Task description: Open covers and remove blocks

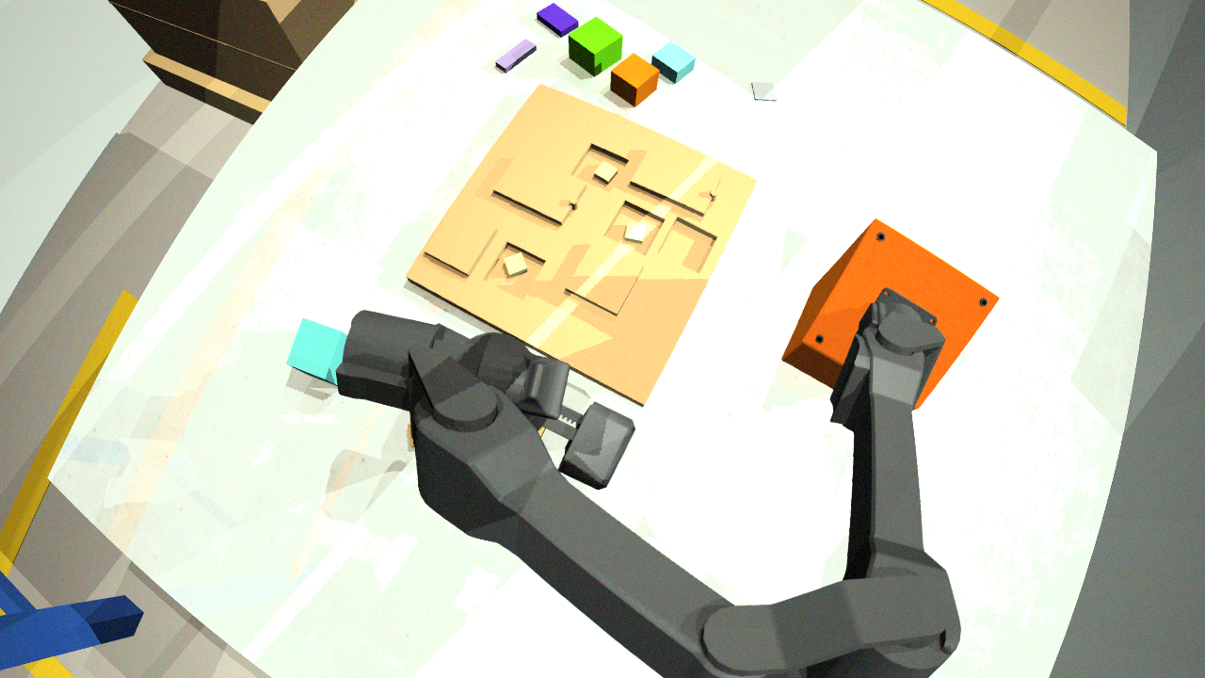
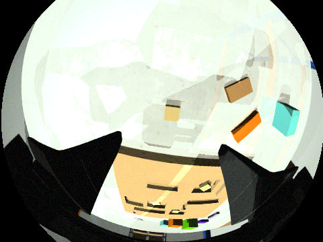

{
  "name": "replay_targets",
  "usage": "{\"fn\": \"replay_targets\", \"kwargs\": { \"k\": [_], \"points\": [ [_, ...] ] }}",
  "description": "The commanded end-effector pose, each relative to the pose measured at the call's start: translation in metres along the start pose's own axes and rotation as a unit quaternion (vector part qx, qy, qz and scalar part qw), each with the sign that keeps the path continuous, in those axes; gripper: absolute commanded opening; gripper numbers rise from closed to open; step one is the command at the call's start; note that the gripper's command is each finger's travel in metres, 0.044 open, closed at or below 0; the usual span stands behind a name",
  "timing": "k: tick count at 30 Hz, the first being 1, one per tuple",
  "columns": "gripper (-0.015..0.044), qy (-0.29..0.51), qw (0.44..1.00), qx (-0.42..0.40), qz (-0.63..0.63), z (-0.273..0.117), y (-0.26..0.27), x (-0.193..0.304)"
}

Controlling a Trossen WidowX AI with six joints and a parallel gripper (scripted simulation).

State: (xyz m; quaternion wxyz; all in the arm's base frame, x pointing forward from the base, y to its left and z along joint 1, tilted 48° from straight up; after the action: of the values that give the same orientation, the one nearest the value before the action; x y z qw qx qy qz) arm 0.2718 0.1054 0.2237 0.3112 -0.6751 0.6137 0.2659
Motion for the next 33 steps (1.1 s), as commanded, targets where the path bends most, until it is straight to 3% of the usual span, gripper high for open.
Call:
{"fn": "replay_targets", "kwargs": {
  "k": [1,9,17,30,33],
  "points": [
    [0.0414,-0.002,1.0,0.001,0.002,-0.006,0.0,0.0],
    [0.0204,0.009,0.97,0.004,0.241,-0.004,-0.012,0.039],
    [0.0,0.015,0.874,0.009,0.486,-0.004,-0.02,0.083],
    [0.0,0.013,0.604,0.016,0.797,-0.005,-0.017,0.155],
    [0.0,0.013,0.623,0.015,0.782,-0.005,-0.016,0.164]
  ]
}}
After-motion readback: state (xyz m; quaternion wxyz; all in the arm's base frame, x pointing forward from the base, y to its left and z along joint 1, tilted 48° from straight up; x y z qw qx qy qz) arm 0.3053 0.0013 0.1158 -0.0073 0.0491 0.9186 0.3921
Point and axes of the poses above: the point midway between the two fingers, 35 mm back from their tips, its own z axis out along the fingers, its own y axis across the jaws, x = y × z, the point moved 8 cm from there along -z, back along the fingers, and after that the axes turned 3 degrees about -z, right-handed, at the moved point
